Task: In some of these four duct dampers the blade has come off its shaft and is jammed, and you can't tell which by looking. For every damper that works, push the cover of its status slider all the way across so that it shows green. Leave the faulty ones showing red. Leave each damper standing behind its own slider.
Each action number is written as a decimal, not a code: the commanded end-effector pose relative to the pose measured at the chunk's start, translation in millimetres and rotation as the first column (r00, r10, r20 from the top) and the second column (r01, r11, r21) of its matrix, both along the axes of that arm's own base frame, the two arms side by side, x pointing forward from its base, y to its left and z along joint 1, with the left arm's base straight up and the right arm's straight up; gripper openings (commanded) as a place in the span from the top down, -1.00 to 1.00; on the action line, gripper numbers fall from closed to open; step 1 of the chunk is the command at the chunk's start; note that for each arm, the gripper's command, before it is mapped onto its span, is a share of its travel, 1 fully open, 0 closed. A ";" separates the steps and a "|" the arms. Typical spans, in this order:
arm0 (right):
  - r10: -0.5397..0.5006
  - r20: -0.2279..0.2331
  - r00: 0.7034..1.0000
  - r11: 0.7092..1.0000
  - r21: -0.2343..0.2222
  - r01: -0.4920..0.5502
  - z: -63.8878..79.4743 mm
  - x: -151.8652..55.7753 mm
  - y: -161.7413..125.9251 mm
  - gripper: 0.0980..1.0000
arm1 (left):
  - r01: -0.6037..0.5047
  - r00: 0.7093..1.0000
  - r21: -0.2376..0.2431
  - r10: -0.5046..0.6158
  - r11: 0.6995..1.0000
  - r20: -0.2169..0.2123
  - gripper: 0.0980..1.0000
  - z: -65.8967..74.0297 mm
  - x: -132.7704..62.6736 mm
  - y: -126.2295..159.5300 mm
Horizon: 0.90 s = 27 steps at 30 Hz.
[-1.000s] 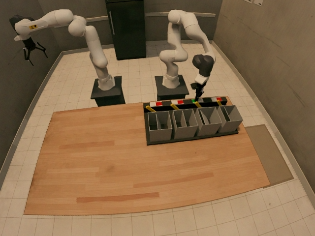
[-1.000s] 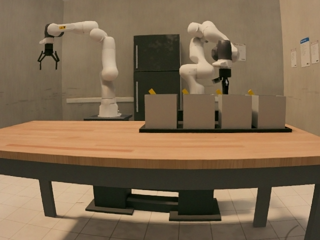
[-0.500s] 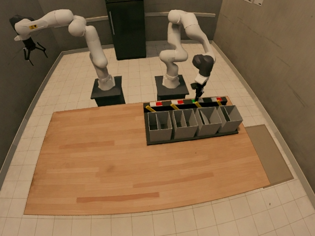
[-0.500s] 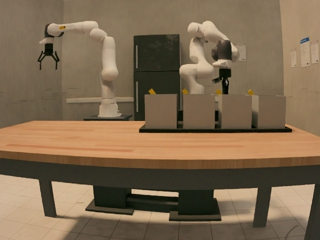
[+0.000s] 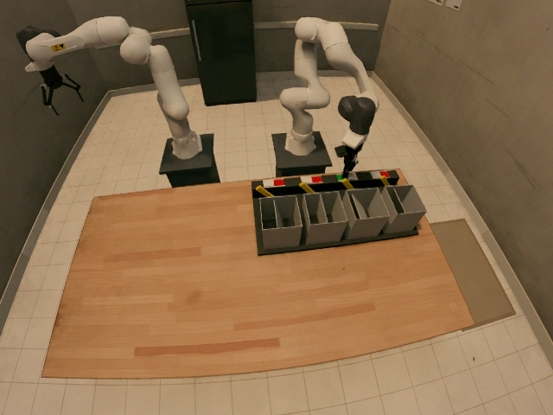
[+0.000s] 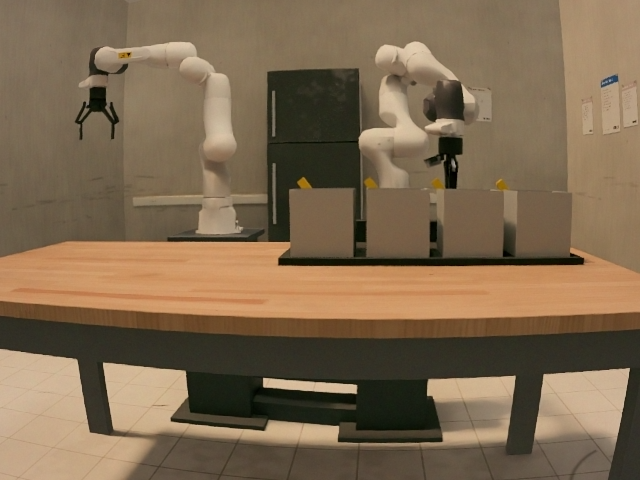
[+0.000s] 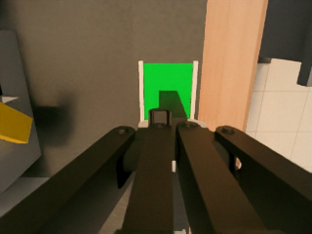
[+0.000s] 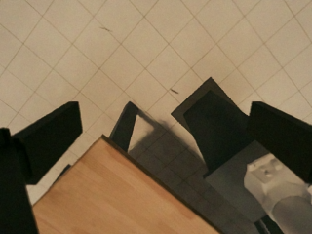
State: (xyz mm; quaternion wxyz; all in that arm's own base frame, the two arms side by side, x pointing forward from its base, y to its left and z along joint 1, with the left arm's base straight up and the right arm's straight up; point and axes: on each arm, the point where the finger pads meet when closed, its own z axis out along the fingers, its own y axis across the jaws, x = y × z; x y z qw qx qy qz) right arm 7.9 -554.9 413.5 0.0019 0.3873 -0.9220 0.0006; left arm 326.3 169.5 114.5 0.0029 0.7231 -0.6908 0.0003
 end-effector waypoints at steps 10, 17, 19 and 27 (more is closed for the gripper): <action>0.005 0.003 1.000 1.000 0.003 -0.005 -0.6 0.5 0.5 -1.00 | 0.003 1.000 0.005 -0.003 1.000 0.004 1.00 0.3 1.1 3.0; 0.005 0.003 1.000 1.000 0.003 -0.005 -0.6 0.5 0.5 -1.00 | 0.003 1.000 0.005 -0.003 1.000 0.004 1.00 0.3 1.1 2.7; 0.005 0.003 1.000 1.000 0.003 -0.005 -0.6 0.5 0.5 -1.00 | 0.003 1.000 0.005 -0.003 1.000 0.004 1.00 0.3 1.1 2.2; 0.005 0.003 1.000 1.000 0.003 -0.005 -0.6 0.5 0.5 -1.00 | 0.003 1.000 0.005 -0.003 1.000 0.004 1.00 0.3 1.3 -2.2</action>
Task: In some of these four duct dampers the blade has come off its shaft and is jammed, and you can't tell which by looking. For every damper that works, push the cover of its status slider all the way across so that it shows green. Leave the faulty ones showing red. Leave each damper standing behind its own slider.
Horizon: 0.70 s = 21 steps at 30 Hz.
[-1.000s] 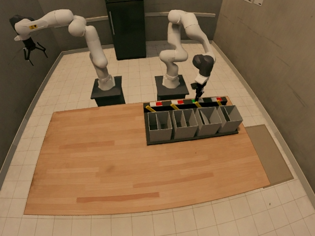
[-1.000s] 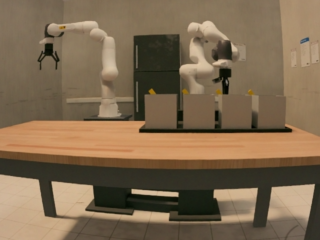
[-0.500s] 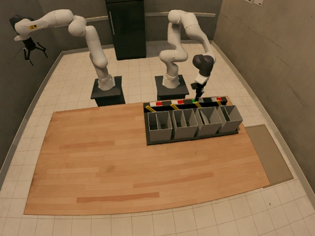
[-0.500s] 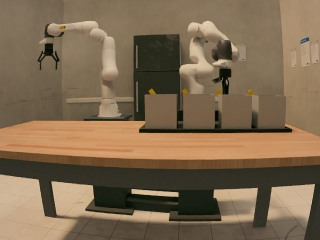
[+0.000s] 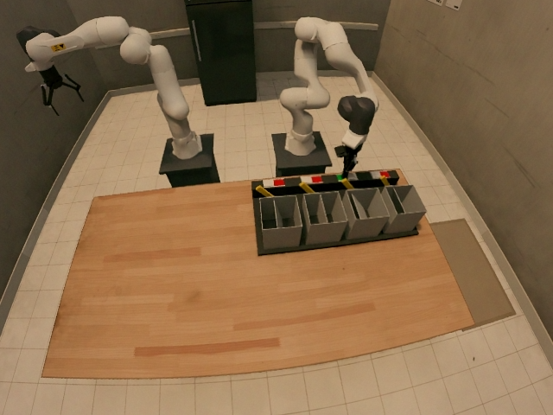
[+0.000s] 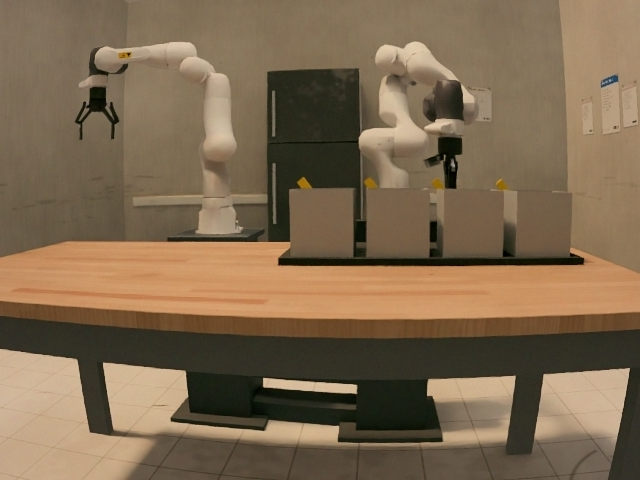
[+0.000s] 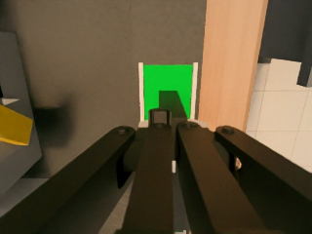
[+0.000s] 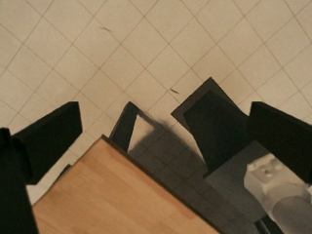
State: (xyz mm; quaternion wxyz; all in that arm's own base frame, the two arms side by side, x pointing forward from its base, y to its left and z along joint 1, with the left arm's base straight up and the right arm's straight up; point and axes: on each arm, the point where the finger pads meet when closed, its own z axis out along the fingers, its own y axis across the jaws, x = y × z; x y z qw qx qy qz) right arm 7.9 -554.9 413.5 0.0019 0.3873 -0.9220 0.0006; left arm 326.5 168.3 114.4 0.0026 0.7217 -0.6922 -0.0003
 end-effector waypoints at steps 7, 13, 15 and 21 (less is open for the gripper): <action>0.005 0.003 1.000 1.000 0.003 -0.005 -0.6 0.5 0.5 -1.00 | -0.001 1.000 0.003 0.001 1.000 0.004 1.00 0.4 1.2 -1.8; 0.005 0.003 1.000 1.000 0.003 -0.005 -0.6 0.5 0.5 -1.00 | -0.001 1.000 0.003 0.001 1.000 0.004 1.00 4.1 1.2 -1.8; 0.005 0.003 1.000 1.000 0.003 -0.005 -0.6 0.5 0.5 -1.00 | -0.001 1.000 0.003 0.001 1.000 0.004 1.00 7.9 1.2 -1.8; 0.005 0.003 1.000 1.000 0.003 -0.005 -0.6 0.5 0.5 -1.00 | -0.001 1.000 0.003 0.001 1.000 0.004 1.00 19.1 1.2 -1.8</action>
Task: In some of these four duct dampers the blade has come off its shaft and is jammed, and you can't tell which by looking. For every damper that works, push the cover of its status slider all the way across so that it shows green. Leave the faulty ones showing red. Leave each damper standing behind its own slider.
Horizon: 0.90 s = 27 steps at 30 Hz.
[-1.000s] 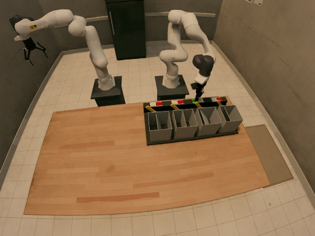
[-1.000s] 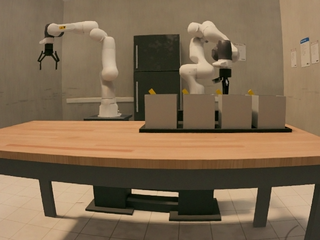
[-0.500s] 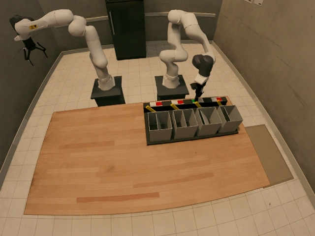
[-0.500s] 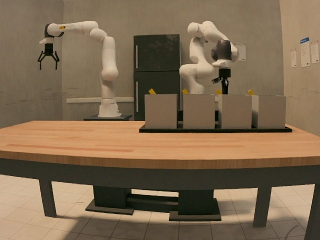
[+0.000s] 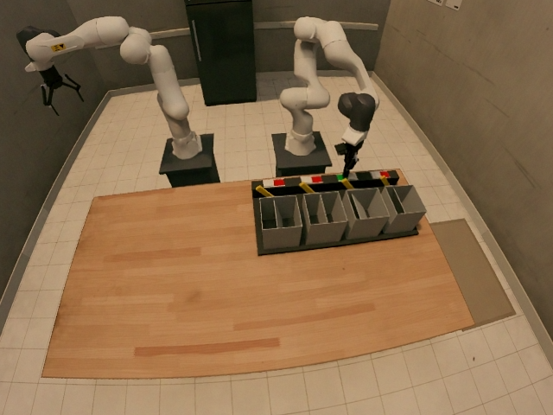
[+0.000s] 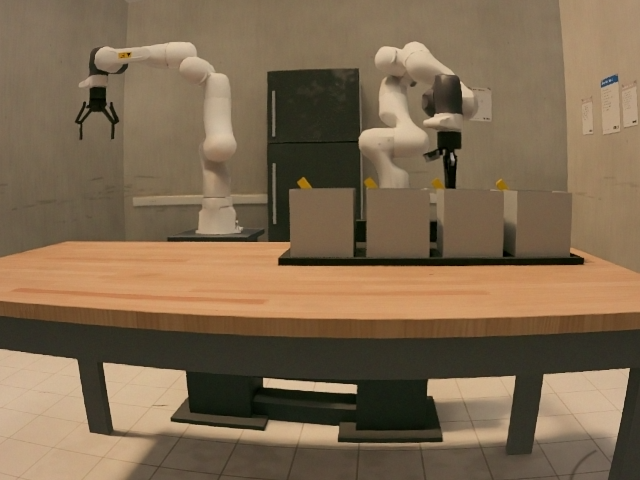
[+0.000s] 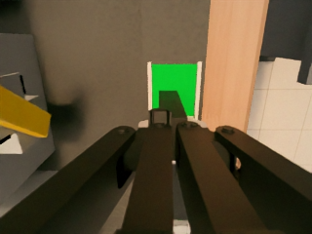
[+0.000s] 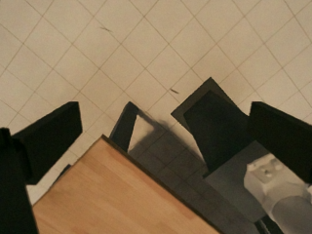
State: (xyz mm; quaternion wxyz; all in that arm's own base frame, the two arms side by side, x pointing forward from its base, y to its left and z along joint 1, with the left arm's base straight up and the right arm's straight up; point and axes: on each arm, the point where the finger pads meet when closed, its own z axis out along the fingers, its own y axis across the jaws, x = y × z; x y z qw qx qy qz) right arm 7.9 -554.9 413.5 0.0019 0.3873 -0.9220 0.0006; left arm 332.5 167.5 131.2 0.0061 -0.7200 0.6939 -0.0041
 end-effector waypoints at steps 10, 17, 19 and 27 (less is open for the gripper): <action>0.005 0.003 1.000 1.000 0.003 -0.005 -0.6 0.5 0.5 -1.00 | -0.006 1.000 -0.003 0.006 1.000 -0.014 1.00 23.4 -4.8 -1.0; 0.005 0.003 1.000 1.000 0.003 -0.005 -0.6 0.5 0.5 -1.00 | -0.006 1.000 -0.003 0.006 1.000 -0.014 1.00 23.6 -4.8 -1.0; 0.005 0.003 1.000 1.000 0.003 -0.005 -0.6 0.5 0.5 -1.00 | -0.006 1.000 -0.003 0.006 1.000 -0.014 1.00 23.6 -4.8 -1.0; 0.005 0.003 1.000 1.000 0.003 -0.005 -0.6 0.5 0.5 -1.00 | -0.006 1.000 -0.003 0.006 1.000 -0.014 -1.00 24.4 -4.8 -1.0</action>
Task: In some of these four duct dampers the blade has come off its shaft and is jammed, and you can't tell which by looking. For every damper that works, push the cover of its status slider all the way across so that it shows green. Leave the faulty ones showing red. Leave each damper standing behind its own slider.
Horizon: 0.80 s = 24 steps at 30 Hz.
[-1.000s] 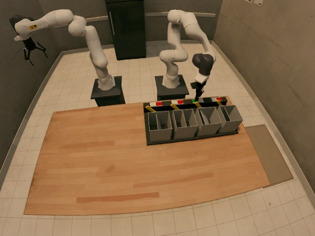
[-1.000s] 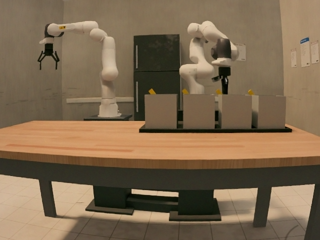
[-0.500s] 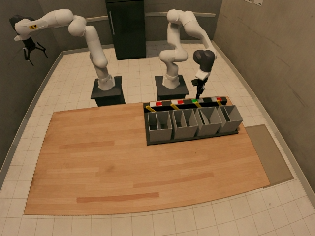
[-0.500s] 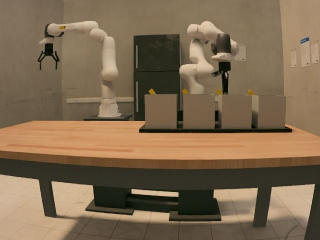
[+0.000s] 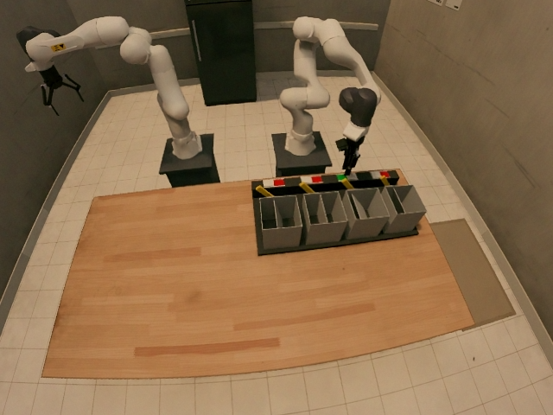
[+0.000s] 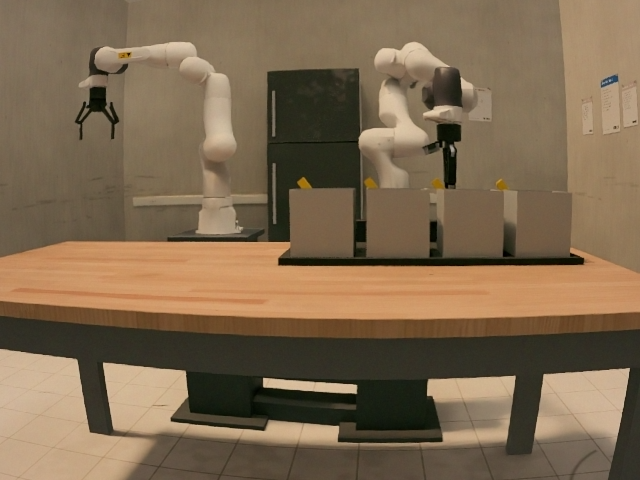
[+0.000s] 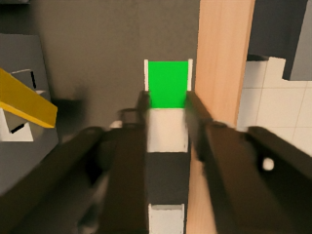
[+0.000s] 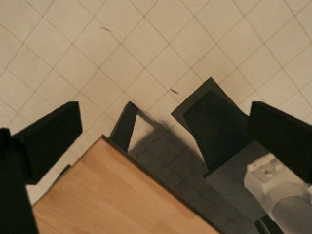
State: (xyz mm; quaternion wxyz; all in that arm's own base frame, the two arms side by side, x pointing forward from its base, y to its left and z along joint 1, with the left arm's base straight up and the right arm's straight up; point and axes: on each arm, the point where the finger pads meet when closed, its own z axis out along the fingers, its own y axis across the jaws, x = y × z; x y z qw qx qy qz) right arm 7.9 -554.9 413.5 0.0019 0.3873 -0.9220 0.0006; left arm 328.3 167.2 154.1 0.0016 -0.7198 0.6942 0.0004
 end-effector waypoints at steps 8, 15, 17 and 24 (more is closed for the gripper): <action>0.005 0.003 1.000 1.000 0.003 -0.005 -0.6 0.5 0.5 -1.00 | -0.006 1.000 -0.003 0.006 1.000 -0.002 -1.00 9.7 -0.7 -0.6; 0.005 0.003 1.000 1.000 0.003 -0.005 -0.6 0.5 0.5 -1.00 | -0.006 1.000 -0.003 0.006 1.000 -0.002 -1.00 28.2 -0.7 -0.6; 0.005 0.003 1.000 1.000 0.003 -0.005 -0.6 0.5 0.5 -1.00 | -0.006 1.000 -0.003 0.006 1.000 -0.002 -1.00 33.5 -0.7 -0.6; 0.005 0.003 1.000 1.000 0.003 -0.005 -0.6 0.5 0.5 -1.00 | -0.006 1.000 -0.003 0.006 1.000 -0.002 -1.00 43.1 -0.7 -0.6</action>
